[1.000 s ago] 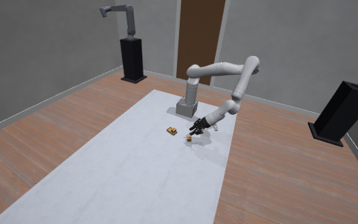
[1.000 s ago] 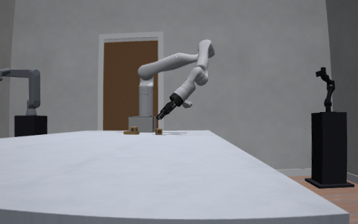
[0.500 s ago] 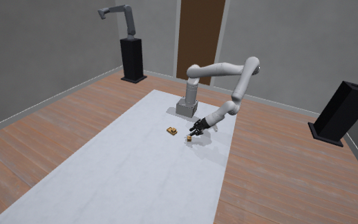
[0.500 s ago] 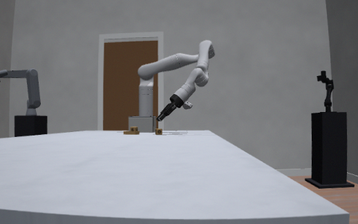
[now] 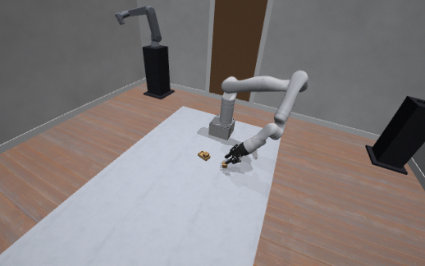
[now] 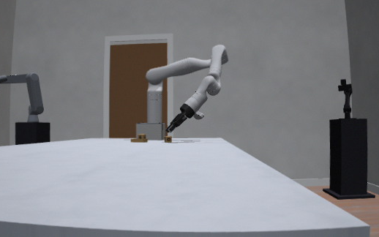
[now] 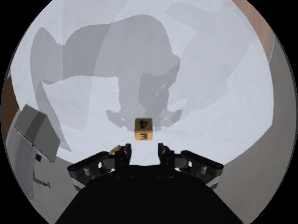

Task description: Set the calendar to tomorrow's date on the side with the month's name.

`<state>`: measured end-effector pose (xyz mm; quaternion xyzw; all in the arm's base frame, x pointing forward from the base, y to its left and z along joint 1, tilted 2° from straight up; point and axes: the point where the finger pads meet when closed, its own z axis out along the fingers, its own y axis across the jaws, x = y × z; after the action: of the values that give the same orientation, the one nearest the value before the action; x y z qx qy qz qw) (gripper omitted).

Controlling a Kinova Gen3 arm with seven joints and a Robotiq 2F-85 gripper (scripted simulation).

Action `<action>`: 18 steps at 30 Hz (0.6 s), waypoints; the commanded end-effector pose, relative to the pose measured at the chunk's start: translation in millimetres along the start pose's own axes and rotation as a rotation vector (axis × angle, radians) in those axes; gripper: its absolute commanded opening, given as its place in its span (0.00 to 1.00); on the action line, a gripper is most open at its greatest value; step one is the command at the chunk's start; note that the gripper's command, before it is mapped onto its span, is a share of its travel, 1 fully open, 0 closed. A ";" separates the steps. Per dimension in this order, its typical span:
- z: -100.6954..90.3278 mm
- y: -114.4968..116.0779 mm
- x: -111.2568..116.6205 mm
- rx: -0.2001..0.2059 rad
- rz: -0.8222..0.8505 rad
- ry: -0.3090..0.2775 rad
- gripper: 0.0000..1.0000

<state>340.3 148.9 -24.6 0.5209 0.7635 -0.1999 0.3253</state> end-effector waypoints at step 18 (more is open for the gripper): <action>24.4 -0.4 20.6 0.003 -0.001 -0.006 0.46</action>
<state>341.2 148.9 -53.8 0.5208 0.7633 -0.2004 0.3255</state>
